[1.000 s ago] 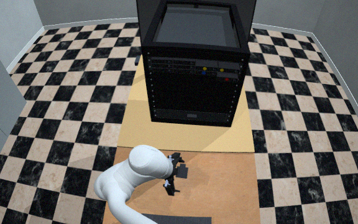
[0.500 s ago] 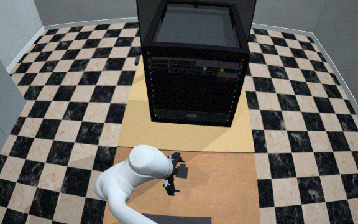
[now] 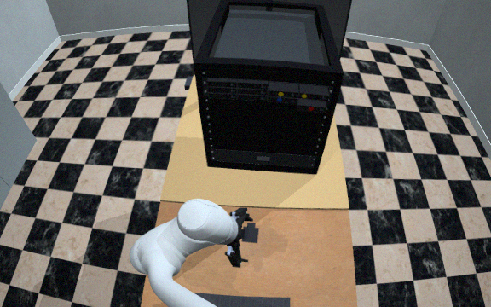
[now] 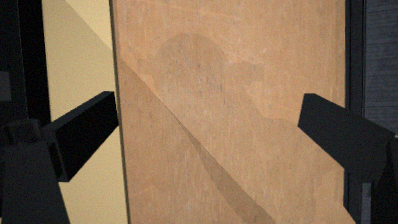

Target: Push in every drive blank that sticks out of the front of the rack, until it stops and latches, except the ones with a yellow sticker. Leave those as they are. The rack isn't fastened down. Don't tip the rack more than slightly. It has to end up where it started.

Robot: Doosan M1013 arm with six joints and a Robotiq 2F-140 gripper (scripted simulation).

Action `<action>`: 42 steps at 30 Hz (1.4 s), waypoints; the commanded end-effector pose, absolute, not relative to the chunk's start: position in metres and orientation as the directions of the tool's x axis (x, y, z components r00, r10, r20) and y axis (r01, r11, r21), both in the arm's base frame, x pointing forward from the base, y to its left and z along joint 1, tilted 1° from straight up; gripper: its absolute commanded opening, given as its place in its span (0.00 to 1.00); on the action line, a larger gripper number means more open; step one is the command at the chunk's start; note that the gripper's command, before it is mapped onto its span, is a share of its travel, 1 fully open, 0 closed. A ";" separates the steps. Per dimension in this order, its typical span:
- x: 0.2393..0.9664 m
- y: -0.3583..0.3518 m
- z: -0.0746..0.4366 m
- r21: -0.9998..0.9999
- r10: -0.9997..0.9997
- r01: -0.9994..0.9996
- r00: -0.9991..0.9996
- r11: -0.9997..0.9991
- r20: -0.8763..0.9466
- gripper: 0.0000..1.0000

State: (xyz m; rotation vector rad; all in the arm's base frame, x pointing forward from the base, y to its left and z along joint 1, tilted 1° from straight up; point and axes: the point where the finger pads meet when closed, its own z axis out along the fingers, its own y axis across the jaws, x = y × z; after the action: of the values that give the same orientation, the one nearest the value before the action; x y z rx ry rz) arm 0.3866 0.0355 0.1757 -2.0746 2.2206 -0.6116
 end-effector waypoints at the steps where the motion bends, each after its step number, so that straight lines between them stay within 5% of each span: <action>1: 0.389 0.035 0.176 -0.314 -0.967 -0.949 -0.093 0.015 0.235 1.00; 42: 0.489 0.001 0.210 -0.370 -0.792 -0.727 0.391 -0.578 0.470 1.00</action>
State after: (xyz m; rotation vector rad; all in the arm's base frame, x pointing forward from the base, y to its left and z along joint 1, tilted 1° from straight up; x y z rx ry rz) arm 0.4806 0.0041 0.2058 -2.5014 1.4670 -0.9191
